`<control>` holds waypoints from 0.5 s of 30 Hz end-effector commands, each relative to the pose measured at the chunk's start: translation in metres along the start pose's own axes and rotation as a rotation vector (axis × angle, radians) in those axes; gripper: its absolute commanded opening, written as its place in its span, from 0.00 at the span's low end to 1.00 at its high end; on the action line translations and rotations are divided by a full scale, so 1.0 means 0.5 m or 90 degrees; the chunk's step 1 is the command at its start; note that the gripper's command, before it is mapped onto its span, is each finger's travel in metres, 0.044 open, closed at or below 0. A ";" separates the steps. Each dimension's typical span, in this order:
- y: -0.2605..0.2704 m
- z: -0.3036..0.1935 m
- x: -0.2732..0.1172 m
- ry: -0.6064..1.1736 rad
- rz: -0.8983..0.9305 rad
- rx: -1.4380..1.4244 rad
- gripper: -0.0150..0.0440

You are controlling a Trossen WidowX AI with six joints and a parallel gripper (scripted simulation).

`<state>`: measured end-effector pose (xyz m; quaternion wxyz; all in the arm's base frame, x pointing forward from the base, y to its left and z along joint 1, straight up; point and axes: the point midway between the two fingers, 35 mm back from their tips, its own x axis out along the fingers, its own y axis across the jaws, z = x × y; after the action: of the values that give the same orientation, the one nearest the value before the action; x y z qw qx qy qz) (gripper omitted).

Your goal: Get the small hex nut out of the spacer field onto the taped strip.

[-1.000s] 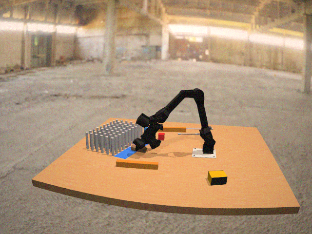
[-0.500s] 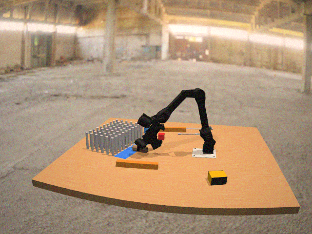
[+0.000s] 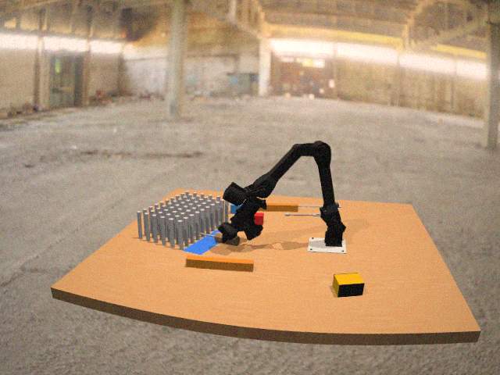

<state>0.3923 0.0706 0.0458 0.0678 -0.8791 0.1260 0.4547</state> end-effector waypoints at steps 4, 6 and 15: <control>0.002 0.010 -0.008 0.002 0.001 0.004 0.25; 0.002 0.012 -0.009 0.002 0.001 0.004 0.25; 0.001 0.023 -0.017 0.001 0.001 0.004 0.25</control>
<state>0.3820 0.0737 0.0454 0.0679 -0.8789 0.1260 0.4551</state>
